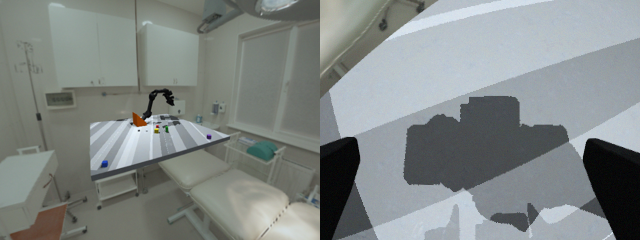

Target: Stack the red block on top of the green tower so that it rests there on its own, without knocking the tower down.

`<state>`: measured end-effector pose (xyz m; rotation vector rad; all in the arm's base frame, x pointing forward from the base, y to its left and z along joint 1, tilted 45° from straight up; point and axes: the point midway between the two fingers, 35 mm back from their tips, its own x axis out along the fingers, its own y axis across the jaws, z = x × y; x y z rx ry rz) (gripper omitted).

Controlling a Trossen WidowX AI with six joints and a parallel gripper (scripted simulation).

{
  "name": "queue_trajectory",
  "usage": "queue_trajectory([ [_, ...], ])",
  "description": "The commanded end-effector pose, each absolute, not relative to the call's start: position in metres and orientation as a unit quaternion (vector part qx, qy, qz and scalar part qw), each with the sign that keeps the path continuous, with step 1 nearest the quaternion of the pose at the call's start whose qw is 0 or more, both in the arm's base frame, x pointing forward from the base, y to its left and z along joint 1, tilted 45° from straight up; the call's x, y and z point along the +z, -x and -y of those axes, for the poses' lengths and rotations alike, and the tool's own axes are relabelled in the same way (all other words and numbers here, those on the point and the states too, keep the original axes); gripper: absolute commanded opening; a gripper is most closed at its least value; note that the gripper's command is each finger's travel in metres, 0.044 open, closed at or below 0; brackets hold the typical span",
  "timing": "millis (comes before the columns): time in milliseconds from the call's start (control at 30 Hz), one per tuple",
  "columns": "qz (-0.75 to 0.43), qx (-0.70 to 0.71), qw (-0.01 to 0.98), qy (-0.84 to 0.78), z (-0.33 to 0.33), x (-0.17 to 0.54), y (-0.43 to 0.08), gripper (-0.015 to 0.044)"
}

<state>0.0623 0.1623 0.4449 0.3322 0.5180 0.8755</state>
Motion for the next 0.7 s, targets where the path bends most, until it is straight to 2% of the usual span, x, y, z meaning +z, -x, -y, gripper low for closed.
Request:
queue_trajectory([
  [0,-0.255,0.401,0.87,-0.129,-0.171,0.432,-0.065,0.044],
  [667,-0.355,0.263,0.897,-0.014,-0.194,0.344,-0.115,0.044],
])
